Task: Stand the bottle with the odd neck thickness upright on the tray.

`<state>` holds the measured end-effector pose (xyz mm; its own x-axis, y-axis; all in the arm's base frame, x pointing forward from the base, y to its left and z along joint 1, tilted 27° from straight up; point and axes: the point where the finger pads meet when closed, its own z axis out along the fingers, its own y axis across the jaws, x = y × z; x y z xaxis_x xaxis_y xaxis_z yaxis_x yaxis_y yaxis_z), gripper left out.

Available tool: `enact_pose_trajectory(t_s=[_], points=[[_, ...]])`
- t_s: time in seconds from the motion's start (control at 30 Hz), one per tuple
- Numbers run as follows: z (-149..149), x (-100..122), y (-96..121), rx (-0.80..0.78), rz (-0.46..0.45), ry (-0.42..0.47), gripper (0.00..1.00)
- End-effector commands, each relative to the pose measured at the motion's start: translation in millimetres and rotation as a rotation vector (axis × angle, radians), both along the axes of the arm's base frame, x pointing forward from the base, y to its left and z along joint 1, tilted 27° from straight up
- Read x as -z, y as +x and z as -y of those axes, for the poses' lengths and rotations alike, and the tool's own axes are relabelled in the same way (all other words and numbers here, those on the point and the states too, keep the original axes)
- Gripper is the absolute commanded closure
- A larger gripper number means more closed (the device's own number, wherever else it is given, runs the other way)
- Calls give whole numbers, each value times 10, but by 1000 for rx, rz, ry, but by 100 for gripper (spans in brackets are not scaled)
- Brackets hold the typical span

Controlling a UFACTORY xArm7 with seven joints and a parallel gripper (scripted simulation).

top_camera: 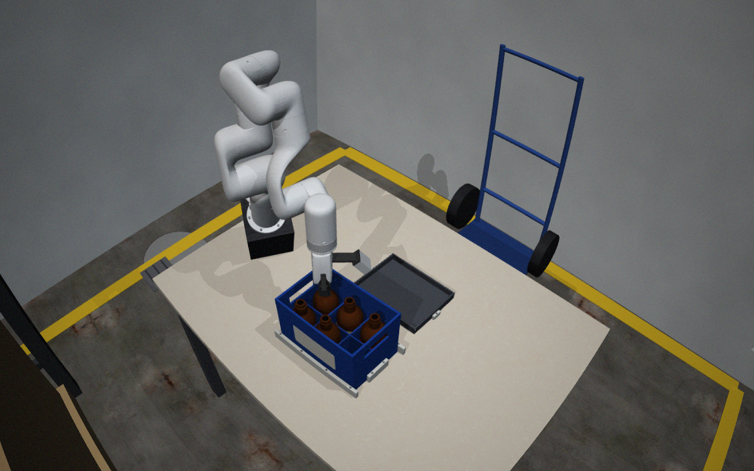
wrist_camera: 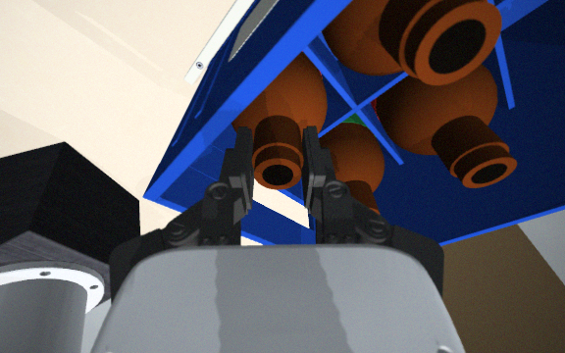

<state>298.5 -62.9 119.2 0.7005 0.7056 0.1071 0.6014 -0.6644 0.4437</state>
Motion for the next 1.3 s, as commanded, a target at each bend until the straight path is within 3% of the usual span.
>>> enact_pose_trajectory(t_s=[0.0, 0.1, 0.13, 1.27], points=[[-2, -9, 8, -1, 2, 0, 100], [-2, -9, 8, -1, 2, 0, 100], [-2, -9, 8, -1, 2, 0, 35], [-2, -9, 8, -1, 2, 0, 35]])
